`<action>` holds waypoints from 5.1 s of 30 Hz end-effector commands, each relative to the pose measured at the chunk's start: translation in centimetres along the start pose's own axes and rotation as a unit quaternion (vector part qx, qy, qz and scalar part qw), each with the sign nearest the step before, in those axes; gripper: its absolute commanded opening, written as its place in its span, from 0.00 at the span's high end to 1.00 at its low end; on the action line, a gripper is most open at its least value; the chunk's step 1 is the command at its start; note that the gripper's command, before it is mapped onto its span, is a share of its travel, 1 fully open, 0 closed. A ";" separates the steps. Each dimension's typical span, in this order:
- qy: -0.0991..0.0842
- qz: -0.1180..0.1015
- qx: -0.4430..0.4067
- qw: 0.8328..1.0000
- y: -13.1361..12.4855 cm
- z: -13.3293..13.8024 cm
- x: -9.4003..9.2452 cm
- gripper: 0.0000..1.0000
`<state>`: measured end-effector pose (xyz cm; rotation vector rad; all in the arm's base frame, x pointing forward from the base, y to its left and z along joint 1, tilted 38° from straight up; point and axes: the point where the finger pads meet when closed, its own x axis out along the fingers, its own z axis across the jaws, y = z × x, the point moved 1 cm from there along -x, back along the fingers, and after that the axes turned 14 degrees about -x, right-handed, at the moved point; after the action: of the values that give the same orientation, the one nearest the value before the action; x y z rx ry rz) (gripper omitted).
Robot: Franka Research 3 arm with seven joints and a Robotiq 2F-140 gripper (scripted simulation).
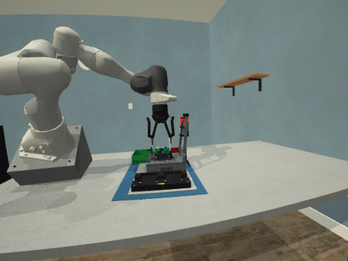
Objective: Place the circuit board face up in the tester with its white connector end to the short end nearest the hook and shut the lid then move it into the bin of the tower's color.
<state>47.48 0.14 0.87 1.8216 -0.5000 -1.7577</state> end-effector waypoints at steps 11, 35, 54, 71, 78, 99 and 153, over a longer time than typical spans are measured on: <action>-0.002 0.000 0.002 1.000 0.0 0.2 -4.4 0.54; -0.002 0.000 0.002 1.000 0.0 0.1 -7.5 0.54; -0.002 0.000 0.002 1.000 -0.3 0.0 -7.4 0.54; -0.002 0.000 0.002 1.000 -6.3 -3.1 -5.4 0.54; -0.002 0.000 0.002 1.000 -10.9 -5.4 -3.9 0.54; -0.002 0.000 0.002 1.000 -18.2 -9.1 -1.5 0.54; -0.002 0.000 0.002 1.000 -18.5 -9.2 3.1 0.54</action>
<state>54.39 13.99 -12.65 1.8111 -0.5132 -1.7737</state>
